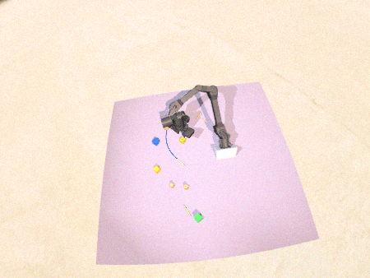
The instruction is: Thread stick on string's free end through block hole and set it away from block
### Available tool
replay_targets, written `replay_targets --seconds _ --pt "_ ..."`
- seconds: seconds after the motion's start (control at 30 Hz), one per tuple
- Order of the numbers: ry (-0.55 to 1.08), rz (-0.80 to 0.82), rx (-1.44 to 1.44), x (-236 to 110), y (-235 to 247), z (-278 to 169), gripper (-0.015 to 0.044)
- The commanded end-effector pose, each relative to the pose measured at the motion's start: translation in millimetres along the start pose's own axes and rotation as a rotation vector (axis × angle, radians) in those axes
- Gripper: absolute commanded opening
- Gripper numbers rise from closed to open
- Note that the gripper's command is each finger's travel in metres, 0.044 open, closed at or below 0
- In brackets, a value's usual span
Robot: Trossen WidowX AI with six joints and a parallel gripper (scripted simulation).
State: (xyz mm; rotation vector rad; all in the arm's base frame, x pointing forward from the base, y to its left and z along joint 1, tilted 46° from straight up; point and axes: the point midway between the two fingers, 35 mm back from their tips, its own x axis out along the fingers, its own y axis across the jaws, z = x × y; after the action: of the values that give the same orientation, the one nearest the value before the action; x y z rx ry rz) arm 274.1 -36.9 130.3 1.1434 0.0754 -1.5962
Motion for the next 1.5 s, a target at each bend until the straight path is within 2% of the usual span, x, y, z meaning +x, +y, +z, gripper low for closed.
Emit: replay_targets --seconds 0.0,1.27,1.47 --pt "0.004 -0.002 0.004 2 0 0 0.0236" --pt "0.002 0.001 0.005 59 0 1 0.0236" --pt "0.005 -0.003 0.009 57 1 0 0.0078"
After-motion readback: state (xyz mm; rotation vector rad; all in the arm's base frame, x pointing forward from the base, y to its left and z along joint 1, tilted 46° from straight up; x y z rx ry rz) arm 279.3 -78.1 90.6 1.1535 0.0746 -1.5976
